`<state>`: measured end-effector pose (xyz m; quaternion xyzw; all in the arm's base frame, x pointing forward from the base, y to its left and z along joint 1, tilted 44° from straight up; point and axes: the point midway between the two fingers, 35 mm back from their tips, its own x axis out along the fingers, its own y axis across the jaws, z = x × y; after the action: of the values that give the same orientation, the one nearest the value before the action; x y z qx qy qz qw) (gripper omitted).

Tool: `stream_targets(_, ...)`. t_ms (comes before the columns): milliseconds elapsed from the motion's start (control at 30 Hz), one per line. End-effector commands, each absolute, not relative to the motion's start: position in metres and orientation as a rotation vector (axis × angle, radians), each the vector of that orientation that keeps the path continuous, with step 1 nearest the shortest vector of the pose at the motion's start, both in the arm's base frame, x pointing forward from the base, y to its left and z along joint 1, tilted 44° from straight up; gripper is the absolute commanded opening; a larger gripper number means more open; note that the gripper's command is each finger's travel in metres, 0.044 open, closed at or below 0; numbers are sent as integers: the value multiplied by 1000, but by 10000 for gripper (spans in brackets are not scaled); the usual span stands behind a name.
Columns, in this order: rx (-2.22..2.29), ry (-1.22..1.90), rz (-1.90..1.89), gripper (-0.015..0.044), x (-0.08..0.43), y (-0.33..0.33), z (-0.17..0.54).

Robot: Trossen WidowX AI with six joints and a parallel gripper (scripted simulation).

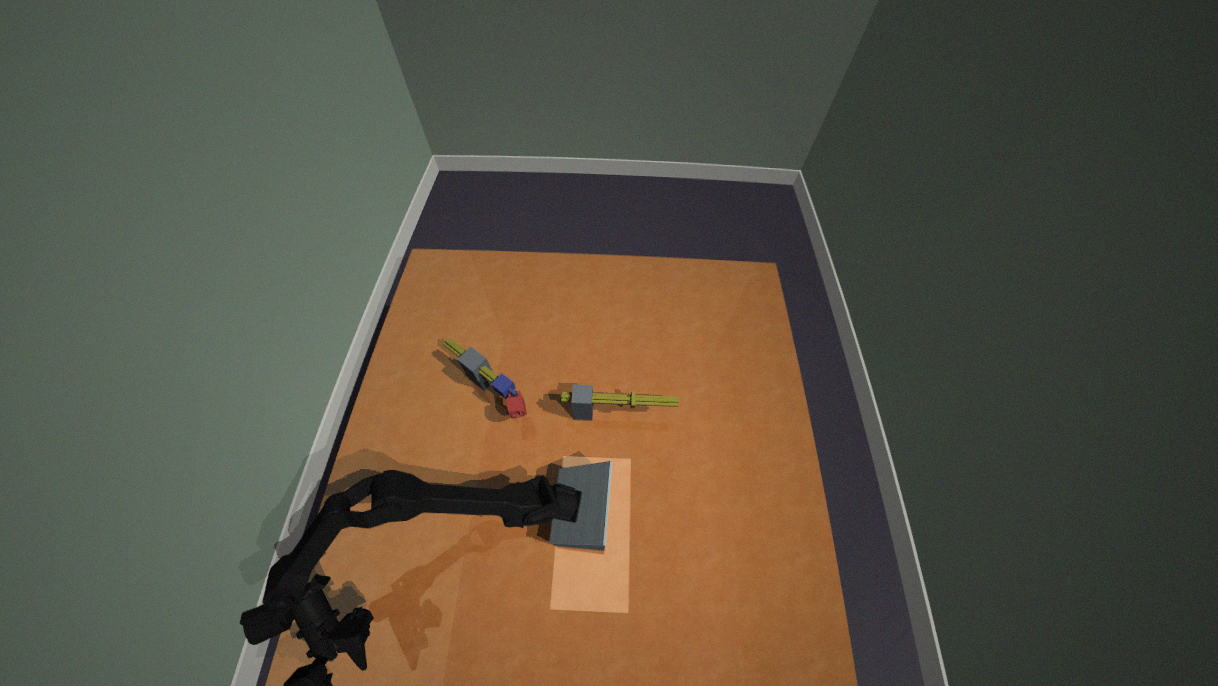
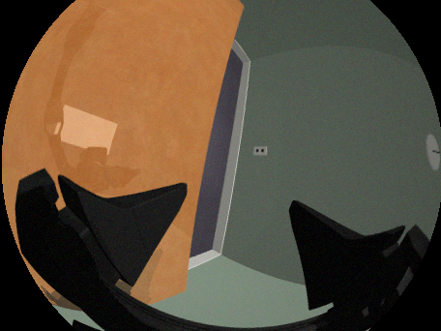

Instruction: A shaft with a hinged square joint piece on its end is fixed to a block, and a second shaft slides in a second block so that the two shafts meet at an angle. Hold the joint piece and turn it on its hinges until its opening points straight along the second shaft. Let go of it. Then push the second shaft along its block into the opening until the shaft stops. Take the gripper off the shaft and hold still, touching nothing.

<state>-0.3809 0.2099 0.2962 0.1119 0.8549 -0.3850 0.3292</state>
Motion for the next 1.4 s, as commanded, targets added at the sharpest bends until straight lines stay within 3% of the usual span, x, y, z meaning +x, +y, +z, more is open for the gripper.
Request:
stream_targets(0, 292, 2237, -1001, 426, -381, 210, 297)
stream_targets(533, 210, 2229, -542, 440, -376, 178, 335)
stream_targets(1367, 730, 2015, -1130, 440, -281, 270, 314)
